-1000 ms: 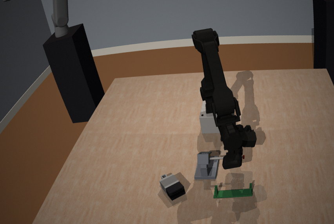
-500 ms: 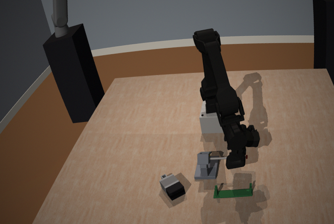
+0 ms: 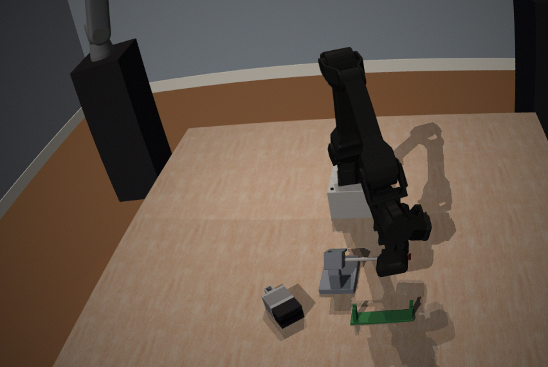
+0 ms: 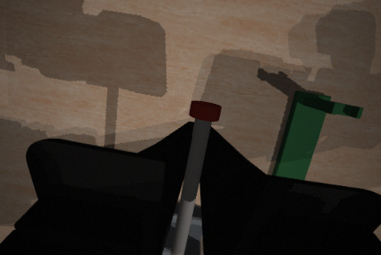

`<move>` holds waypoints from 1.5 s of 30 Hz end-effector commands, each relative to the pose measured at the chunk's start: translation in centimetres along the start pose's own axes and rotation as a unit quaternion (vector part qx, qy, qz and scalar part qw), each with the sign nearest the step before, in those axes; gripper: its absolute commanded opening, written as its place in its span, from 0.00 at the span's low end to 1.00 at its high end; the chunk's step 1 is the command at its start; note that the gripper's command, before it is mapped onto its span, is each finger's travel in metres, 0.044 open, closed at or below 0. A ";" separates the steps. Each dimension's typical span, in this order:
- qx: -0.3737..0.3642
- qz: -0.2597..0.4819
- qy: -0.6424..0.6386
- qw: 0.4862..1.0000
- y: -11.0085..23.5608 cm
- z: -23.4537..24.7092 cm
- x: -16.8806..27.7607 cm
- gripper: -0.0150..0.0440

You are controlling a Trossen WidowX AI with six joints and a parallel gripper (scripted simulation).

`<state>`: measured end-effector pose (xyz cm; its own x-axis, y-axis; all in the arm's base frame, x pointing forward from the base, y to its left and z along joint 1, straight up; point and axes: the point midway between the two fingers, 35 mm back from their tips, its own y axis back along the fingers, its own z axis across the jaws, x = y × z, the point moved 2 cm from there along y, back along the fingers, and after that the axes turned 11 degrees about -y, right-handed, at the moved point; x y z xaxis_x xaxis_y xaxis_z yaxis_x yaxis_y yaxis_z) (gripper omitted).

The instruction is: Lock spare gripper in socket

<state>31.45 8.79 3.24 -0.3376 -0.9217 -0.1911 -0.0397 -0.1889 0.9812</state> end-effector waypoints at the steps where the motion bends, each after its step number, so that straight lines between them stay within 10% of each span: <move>1: 0.001 0.002 -0.001 1.000 0.0 0.0 -0.4 0.25; 45: -0.007 0.007 -0.001 1.000 1.8 0.7 -2.9 0.25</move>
<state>31.66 11.33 4.82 -0.3400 -0.9238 -0.1760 -0.0195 -0.1802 0.9834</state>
